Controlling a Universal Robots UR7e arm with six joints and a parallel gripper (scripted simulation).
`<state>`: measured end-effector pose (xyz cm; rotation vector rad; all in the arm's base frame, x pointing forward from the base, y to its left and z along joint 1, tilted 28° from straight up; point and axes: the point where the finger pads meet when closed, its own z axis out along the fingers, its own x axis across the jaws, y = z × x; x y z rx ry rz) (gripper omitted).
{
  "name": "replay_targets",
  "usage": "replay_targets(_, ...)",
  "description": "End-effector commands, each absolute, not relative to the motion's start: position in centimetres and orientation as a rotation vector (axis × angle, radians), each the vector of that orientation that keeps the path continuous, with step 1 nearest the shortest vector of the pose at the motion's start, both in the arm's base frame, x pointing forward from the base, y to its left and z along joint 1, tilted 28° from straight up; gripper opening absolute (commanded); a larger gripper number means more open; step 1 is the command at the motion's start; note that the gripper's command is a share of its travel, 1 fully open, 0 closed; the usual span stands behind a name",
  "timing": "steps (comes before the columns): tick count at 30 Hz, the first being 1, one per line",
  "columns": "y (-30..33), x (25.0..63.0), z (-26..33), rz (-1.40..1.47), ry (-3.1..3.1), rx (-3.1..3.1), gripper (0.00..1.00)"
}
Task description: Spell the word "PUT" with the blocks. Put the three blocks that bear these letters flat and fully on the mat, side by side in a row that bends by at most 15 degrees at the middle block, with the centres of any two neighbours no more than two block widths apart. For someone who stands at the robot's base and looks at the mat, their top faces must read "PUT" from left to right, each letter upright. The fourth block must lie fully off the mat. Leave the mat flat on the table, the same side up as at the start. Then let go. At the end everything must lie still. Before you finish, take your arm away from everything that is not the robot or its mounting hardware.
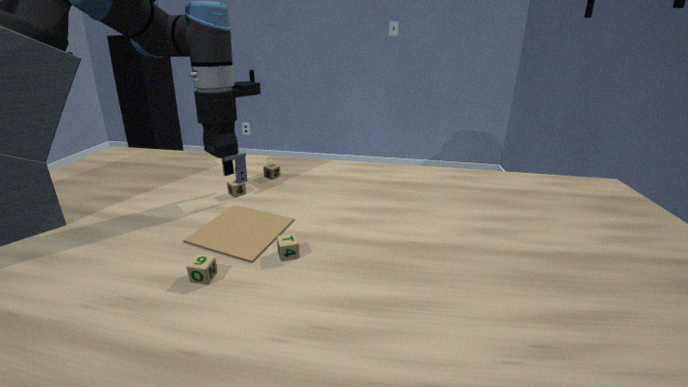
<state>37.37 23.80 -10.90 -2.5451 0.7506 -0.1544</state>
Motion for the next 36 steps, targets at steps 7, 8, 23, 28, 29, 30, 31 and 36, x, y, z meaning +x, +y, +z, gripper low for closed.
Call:
replay_targets(7, 23.9, 37.5, -11.0, -0.158, 0.747, -2.546, 1.00)
replay_targets(8, 24.0, 37.6, -11.1, -0.158, 0.748, -2.546, 1.00)
replay_targets(23, 25.0, 38.1, -13.3, -0.158, 0.748, -2.546, 1.00)
replay_targets(28, 25.2, 38.3, -13.8, -0.158, 0.748, -2.546, 1.00)
replay_targets(29, 25.3, 38.3, -13.9, -0.158, 0.748, -2.546, 1.00)
replay_targets(30, 25.3, 38.3, -14.0, -0.158, 0.748, -2.546, 1.00)
replay_targets(31, 25.3, 38.3, -14.1, -0.158, 0.748, -2.546, 1.00)
replay_targets(36, 25.4, 38.4, -14.2, -0.158, 0.748, -2.545, 1.00)
